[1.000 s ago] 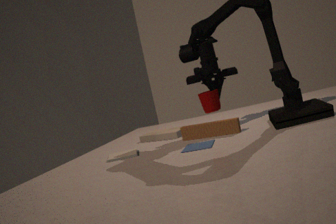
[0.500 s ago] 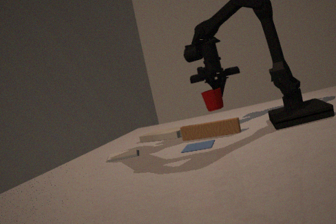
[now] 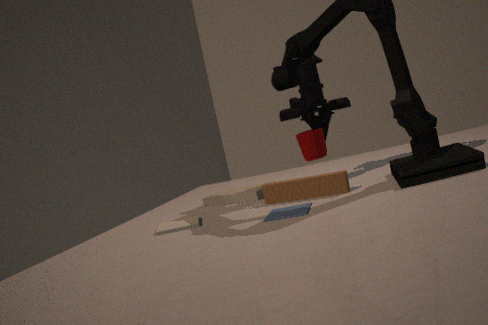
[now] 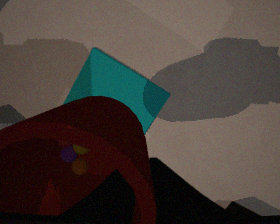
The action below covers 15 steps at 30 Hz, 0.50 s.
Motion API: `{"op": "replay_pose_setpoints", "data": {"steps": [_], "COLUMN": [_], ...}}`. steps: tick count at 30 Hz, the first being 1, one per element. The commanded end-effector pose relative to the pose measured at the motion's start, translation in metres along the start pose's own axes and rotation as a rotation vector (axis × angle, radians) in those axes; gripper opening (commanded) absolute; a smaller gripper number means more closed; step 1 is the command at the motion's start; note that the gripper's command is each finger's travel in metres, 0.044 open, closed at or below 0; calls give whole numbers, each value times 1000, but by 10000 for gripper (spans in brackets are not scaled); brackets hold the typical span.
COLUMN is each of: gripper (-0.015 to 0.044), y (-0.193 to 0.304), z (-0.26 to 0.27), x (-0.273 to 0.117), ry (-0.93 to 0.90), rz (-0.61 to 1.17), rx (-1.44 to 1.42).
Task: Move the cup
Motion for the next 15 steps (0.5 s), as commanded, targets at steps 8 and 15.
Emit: {"op": "replay_pose_setpoints", "data": {"steps": [8,15], "gripper": [0,0], "y": [0,-1], "z": [-1,-1], "x": [16,25], "ry": [1,1], "rz": [9,9], "rx": [-5,-5]}}
Point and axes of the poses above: the point midway between the two fingers, 35 mm back from their tips, its own x axis out along the fingers, its own z axis across the jaws, y = z × x, the point moved 5 cm from there along -x, back along the fingers, and after that the axes turned 5 degrees about -x, right-handed, at the moved point
